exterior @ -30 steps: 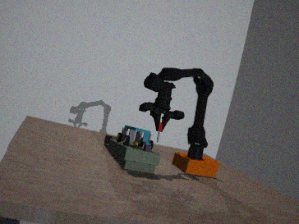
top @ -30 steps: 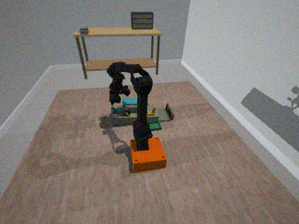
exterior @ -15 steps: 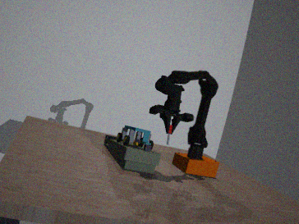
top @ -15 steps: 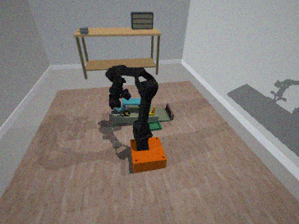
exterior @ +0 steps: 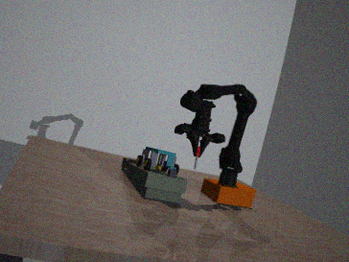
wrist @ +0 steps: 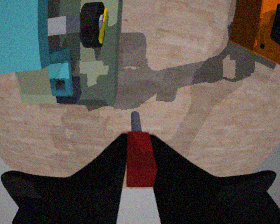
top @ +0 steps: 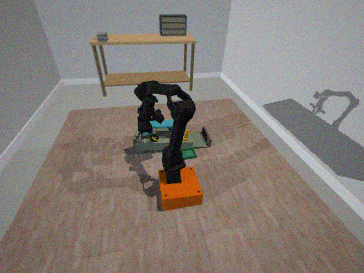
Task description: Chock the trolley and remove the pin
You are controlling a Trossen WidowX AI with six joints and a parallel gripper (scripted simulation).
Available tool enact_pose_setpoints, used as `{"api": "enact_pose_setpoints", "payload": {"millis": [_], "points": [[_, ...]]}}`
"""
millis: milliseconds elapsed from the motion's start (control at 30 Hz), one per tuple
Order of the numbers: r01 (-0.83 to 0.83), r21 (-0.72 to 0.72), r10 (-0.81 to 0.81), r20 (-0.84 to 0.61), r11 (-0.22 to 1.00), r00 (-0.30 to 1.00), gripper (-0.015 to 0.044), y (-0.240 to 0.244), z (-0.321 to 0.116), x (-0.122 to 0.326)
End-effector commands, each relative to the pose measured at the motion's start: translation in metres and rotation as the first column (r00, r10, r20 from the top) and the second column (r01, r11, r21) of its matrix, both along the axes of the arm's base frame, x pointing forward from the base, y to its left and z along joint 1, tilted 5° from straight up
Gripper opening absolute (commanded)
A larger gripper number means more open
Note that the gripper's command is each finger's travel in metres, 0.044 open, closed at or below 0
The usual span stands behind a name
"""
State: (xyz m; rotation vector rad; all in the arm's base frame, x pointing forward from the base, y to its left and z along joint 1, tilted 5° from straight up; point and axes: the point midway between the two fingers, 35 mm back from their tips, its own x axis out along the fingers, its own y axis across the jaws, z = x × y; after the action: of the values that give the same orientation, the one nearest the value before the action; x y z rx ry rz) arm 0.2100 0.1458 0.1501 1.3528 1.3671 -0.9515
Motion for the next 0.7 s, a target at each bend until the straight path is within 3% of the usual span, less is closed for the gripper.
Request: {"api": "enact_pose_setpoints", "payload": {"millis": [0,667], "points": [[-0.002,0.000,0.002,-0.005,1.000,1.000,0.0000,-0.016,-0.002,0.001],[-0.002,-0.007,0.002,-0.004,1.000,1.000,0.0000,-0.088,-0.009,0.012]]}}
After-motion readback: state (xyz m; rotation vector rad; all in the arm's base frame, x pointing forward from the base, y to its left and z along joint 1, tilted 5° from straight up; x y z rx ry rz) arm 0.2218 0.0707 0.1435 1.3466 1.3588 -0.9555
